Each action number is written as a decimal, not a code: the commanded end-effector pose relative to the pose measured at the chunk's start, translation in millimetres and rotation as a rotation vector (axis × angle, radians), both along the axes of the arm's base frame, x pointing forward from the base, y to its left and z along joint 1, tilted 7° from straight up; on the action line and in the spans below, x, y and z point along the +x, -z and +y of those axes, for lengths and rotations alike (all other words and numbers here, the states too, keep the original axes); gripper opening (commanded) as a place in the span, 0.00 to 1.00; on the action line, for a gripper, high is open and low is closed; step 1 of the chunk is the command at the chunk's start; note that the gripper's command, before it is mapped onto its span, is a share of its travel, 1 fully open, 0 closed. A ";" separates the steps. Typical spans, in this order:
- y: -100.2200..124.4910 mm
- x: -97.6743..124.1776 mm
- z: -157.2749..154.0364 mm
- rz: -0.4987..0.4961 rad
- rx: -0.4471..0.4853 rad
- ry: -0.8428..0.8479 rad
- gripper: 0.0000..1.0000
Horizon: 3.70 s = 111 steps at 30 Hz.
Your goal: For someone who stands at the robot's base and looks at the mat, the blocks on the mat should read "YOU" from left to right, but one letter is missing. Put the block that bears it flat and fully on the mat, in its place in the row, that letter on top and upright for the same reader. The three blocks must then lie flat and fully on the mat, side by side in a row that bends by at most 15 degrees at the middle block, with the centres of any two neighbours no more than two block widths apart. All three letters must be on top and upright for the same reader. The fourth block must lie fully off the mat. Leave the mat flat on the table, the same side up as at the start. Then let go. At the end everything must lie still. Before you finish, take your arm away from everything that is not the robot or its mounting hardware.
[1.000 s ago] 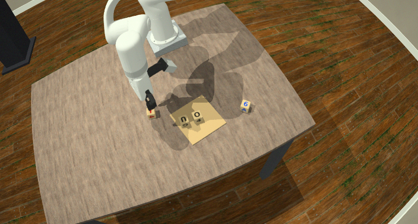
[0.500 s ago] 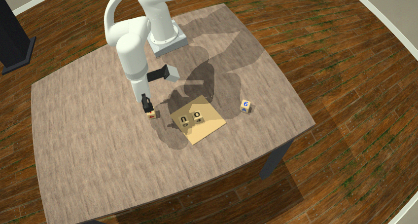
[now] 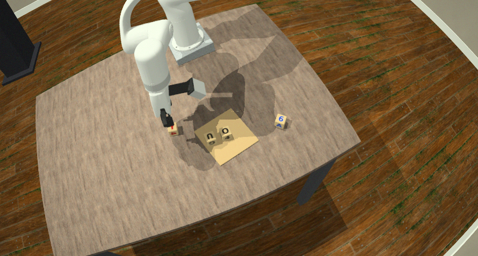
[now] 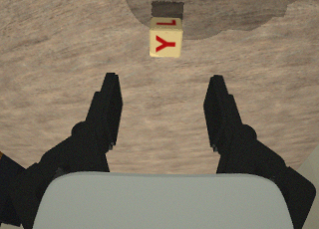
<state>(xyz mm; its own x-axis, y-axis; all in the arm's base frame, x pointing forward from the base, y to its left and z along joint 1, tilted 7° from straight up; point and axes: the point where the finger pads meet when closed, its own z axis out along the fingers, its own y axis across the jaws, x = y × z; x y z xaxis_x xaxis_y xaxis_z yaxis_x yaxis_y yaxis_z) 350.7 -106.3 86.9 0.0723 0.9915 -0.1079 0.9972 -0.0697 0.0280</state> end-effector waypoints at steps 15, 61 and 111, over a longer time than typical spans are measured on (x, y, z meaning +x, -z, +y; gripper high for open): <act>-1.1 1.3 -0.3 -0.003 -0.002 0.002 0.69; 28.1 2.2 -2.9 -0.003 -0.003 0.003 0.69; 51.2 2.9 -5.0 -0.003 -0.003 0.003 0.69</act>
